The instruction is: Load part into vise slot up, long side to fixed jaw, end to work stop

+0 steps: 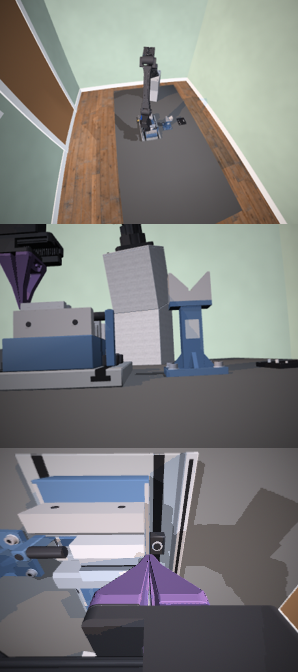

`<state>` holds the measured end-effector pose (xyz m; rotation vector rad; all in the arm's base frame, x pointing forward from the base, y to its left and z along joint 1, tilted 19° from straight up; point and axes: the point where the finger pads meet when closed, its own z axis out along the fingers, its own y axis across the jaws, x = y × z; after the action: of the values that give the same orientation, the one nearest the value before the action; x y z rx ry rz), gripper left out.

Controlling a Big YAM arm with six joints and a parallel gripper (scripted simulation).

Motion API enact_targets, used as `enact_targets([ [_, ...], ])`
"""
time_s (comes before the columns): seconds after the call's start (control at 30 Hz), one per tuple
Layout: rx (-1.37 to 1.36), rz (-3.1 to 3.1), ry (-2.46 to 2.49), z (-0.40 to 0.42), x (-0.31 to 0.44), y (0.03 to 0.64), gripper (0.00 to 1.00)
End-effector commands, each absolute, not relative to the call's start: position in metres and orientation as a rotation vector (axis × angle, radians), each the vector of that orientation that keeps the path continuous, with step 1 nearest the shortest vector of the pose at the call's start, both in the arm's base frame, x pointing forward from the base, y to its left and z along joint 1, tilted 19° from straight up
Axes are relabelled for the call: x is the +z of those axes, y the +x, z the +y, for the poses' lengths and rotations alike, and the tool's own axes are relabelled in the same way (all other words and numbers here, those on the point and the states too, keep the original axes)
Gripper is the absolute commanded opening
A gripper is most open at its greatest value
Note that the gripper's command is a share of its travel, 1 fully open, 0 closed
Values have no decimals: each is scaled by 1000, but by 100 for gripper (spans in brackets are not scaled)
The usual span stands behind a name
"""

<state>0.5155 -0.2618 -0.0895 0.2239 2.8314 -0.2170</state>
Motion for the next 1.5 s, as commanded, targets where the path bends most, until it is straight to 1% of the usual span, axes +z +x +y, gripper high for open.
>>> enact_targets([
  [0.0,-223,2808,219,-256,-80,524,0],
  [1.47,-224,2801,218,-244,-79,528,0],
])
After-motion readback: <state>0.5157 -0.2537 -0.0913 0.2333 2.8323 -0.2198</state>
